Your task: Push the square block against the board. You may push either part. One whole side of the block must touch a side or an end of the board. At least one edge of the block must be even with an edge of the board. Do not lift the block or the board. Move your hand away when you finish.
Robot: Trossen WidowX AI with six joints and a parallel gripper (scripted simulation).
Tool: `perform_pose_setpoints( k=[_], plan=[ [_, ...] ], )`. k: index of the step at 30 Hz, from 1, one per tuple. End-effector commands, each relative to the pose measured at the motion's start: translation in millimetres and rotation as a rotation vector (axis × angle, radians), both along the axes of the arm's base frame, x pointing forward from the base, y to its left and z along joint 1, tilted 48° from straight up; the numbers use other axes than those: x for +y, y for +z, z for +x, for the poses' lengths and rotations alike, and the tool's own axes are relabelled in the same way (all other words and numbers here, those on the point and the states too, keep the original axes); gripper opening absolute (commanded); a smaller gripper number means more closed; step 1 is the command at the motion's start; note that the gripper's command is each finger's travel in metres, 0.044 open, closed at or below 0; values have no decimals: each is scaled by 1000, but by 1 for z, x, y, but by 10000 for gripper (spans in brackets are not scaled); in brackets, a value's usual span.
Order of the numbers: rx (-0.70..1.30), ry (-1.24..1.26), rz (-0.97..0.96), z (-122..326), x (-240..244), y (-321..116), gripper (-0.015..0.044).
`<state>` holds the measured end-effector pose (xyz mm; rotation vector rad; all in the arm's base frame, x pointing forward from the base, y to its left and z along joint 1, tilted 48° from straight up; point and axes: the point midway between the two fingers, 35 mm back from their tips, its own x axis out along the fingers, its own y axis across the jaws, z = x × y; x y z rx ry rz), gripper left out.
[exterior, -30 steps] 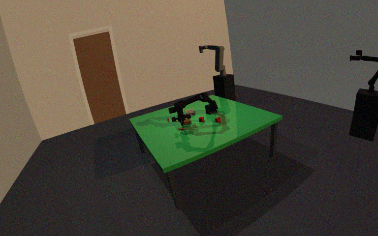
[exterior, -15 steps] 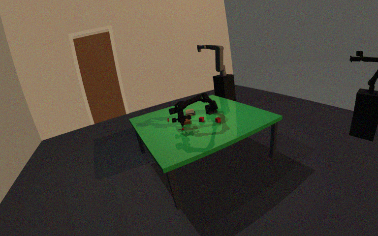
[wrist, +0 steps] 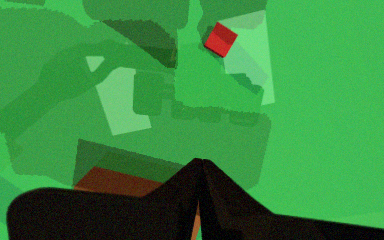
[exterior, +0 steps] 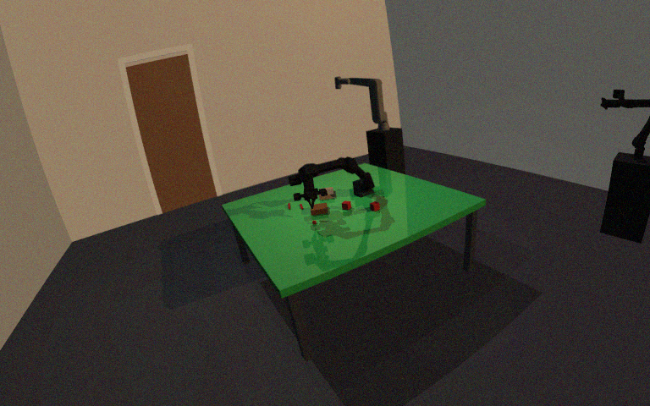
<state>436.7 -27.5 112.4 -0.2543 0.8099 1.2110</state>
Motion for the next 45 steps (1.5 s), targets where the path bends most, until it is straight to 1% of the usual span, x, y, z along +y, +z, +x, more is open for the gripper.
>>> perform_pose_setpoints(
  k=[1,45],
  plan=[
    [55,-49,8,0,-3,-4,0],
    [1171,-1072,174,-16,-69,-79,0]
  ],
)
